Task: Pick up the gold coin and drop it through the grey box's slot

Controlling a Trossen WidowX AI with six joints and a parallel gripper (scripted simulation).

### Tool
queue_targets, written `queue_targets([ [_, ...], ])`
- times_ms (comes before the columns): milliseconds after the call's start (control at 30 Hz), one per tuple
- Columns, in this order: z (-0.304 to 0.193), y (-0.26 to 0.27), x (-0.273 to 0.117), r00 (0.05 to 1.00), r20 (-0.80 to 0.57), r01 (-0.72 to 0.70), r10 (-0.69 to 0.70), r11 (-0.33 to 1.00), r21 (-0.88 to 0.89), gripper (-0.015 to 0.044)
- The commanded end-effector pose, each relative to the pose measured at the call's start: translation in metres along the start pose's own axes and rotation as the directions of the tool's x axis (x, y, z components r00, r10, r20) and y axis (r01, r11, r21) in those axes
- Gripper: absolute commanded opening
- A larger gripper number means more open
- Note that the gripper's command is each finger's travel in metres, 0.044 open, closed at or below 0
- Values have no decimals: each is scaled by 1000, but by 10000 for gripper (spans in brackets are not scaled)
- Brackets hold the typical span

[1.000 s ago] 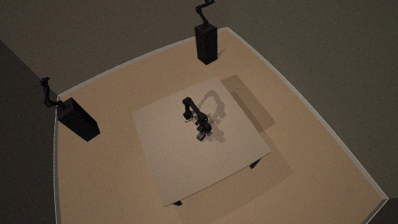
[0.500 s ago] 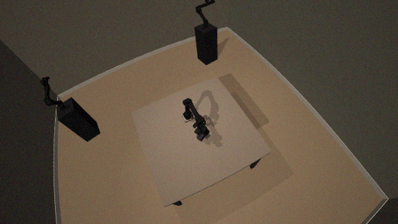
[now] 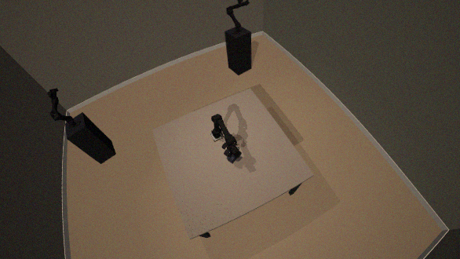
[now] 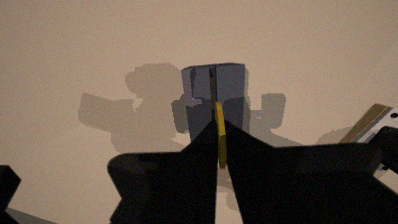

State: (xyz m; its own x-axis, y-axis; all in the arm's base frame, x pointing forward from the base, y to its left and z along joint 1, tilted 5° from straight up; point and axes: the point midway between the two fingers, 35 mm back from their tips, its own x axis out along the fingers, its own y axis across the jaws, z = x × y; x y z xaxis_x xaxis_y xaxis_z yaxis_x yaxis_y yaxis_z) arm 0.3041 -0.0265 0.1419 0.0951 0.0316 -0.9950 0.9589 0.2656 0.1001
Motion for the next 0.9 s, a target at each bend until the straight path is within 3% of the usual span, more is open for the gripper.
queue_targets([
  [0,0,0,-1,1000,2,-1,1,1000,5,0],
  [867,3,1,3,1000,2,-2,2,1000,1,0],
])
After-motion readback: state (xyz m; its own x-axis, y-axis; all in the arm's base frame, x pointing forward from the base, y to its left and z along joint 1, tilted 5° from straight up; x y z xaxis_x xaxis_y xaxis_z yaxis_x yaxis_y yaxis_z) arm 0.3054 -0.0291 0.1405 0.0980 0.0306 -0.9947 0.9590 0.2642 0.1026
